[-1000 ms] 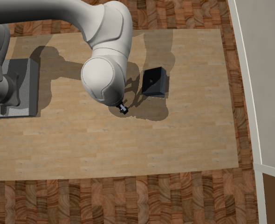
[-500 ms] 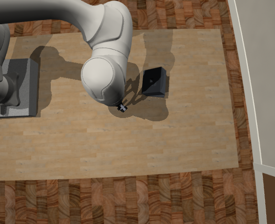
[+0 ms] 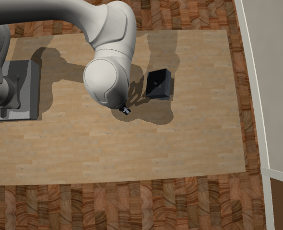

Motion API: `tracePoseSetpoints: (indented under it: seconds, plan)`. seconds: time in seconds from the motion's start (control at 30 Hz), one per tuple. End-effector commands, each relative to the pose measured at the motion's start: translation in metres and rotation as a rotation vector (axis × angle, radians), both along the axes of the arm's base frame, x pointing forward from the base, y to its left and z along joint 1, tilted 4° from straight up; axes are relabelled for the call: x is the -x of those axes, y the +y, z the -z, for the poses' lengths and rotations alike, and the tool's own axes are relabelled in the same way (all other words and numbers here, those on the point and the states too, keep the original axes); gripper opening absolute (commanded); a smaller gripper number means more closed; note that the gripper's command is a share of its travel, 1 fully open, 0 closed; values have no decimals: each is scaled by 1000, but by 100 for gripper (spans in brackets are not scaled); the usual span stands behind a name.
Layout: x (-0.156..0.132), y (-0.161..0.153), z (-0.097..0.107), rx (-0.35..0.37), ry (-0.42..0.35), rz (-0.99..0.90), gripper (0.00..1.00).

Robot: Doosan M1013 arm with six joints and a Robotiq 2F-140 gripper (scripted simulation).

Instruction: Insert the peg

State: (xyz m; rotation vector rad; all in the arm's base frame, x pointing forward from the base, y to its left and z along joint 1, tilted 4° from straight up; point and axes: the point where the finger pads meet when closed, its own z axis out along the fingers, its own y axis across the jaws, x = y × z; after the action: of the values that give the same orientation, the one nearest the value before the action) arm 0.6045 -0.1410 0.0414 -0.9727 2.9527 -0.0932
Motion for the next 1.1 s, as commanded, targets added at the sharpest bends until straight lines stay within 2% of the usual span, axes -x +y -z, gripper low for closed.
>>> tracePoseSetpoints:
  seconds: [0.0,0.27,0.33,0.63,0.9,1.07]
  plan:
    - [0,0,-4,0,0,0,0]
    - [2,2,-46,0,0,0,0]
    - [2,2,-46,0,0,0,0]
    - [3,3,-74,0,0,0,0]
    - [1,2,-72,26,-14,-17,0]
    - [-3,0,-73,77,-44,-53,0]
